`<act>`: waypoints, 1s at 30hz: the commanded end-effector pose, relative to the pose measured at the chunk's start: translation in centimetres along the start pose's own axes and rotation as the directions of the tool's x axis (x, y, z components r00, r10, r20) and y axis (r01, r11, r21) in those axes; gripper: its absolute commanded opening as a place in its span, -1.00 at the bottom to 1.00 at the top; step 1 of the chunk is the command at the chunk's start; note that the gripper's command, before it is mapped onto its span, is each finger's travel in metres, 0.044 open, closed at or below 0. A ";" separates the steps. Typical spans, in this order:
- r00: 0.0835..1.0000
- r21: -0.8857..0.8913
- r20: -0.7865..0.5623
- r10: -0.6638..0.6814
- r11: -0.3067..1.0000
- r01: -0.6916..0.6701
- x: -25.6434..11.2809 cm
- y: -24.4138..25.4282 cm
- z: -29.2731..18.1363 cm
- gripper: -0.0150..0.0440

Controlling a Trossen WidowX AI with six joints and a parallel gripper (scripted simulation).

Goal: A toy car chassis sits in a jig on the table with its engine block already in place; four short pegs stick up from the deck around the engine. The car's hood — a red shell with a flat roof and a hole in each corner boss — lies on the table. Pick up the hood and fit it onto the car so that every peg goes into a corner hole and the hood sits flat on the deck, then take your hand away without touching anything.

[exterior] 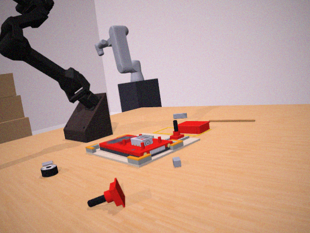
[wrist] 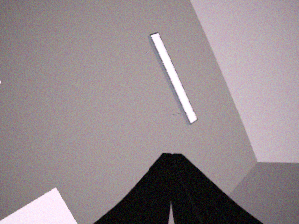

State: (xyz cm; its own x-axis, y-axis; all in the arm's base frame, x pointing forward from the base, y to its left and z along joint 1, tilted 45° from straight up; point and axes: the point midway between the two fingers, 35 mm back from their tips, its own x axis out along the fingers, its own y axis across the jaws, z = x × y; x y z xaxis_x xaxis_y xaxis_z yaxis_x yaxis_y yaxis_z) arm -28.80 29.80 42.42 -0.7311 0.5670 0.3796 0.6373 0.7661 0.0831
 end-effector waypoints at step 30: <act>0.584 -0.604 0.520 0.623 0.752 -0.264 -11.2 25.6 16.2 1.00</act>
State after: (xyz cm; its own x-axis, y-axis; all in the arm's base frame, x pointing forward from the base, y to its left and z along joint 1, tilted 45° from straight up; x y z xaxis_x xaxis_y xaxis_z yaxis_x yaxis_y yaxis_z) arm -9.82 47.10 27.07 -0.2066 0.9667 -0.1511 0.8406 0.2544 0.4782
